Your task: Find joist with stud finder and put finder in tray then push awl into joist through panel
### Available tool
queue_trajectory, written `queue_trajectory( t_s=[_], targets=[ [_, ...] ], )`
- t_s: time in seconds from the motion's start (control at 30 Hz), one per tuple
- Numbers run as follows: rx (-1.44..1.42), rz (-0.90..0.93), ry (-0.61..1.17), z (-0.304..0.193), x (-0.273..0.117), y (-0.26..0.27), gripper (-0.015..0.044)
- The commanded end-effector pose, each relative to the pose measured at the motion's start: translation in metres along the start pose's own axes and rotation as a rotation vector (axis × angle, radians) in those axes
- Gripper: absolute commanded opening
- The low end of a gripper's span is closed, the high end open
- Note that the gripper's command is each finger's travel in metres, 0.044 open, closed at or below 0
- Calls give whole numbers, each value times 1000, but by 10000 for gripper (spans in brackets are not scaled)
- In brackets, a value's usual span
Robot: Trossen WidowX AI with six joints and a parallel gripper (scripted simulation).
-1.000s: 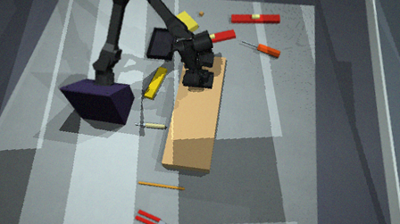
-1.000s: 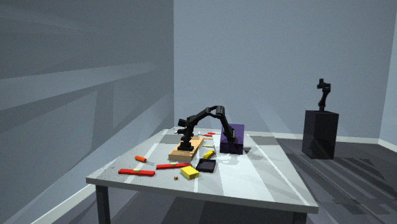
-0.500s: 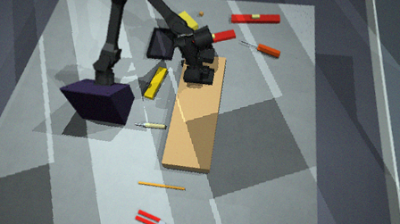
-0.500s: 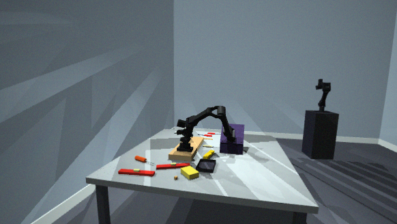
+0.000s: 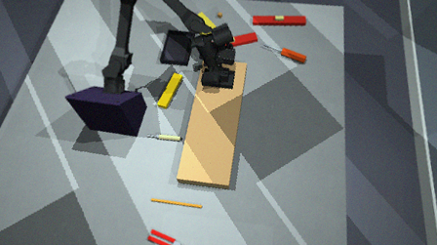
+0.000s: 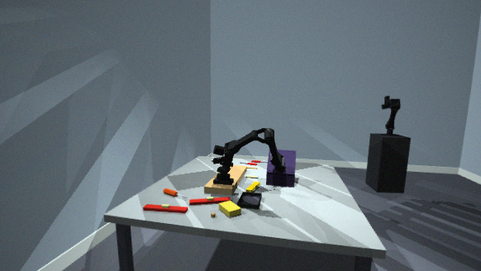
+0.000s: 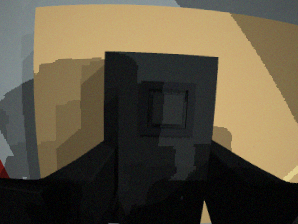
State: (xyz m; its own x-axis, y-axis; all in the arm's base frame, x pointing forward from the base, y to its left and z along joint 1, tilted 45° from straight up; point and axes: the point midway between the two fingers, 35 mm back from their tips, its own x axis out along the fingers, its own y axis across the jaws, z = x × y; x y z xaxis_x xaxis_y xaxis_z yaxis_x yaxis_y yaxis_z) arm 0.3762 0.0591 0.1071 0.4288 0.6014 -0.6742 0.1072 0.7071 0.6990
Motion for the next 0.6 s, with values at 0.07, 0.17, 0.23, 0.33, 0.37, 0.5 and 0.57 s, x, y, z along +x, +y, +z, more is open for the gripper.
queue_trajectory(
  t_s=[0.07, 0.17, 0.23, 0.33, 0.37, 0.5, 0.57],
  targets=[
    [-4, 7, 3, 0, 1, 12, 0],
    [-4, 8, 3, 0, 1, 16, 0],
    [-4, 8, 3, 0, 1, 19, 0],
    [-4, 8, 3, 0, 1, 23, 0],
    [-4, 8, 3, 0, 1, 24, 0],
    [-4, 8, 3, 0, 0, 30, 0],
    [-4, 9, 3, 0, 0, 32, 0]
  ],
)
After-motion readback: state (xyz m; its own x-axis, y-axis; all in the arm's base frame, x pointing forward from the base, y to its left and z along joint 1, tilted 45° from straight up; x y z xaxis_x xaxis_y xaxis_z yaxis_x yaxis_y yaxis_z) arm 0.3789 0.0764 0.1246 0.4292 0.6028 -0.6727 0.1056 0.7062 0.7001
